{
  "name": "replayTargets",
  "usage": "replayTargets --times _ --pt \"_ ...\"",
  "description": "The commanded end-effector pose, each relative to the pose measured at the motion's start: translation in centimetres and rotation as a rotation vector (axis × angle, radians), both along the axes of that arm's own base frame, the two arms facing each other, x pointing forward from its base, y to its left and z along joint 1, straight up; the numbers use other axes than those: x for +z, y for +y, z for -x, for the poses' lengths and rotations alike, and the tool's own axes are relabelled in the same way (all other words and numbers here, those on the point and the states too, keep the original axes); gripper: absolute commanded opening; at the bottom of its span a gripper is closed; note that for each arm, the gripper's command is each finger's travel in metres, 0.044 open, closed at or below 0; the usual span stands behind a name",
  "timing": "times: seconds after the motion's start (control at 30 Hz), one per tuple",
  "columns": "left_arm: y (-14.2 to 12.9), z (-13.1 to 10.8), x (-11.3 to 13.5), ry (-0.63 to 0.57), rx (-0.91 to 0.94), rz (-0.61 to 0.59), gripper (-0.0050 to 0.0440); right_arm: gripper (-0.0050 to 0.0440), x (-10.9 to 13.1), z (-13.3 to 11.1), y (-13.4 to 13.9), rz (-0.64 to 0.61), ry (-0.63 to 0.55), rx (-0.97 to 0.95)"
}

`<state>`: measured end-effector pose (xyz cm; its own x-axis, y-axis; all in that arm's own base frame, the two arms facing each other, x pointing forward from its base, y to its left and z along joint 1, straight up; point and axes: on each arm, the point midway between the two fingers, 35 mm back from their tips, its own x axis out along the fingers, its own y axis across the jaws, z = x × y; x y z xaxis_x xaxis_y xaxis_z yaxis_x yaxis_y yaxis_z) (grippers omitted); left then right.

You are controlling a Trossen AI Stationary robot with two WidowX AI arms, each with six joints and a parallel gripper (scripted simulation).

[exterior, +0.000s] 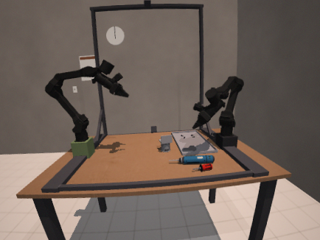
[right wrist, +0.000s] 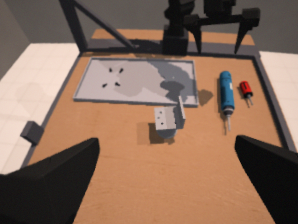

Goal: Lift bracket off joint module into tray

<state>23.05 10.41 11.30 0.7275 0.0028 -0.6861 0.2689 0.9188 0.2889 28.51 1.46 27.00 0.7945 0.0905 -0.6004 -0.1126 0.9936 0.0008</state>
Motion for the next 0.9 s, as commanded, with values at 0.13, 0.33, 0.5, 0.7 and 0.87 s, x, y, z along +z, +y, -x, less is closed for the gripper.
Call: replayTargets --times 0.13,0.33,0.5,0.7,0.87 --pt "-3.5 -4.9 0.8 0.134 0.122 0.069 0.044 0.044 0.0 1.6 -1.4 -0.006 -0.084 -0.075" --pt "-6.2 -7.8 0.9 0.225 0.167 0.109 0.044 0.044 -0.1 1.8 -1.5 -0.007 -0.095 -0.085" --pt "-9.4 -11.1 0.9 0.327 0.252 0.176 0.044 0.044 -0.1 1.9 -1.5 -0.007 -0.098 -0.083" --pt "-11.6 -13.5 0.8 0.402 0.294 0.21 0.044 0.044 0.0 1.8 -1.5 -0.007 -0.097 -0.083" --pt "-12.3 -14.3 0.8 0.429 0.308 0.221 0.044 0.044 0.3 1.8 -1.4 -0.006 -0.103 -0.079"
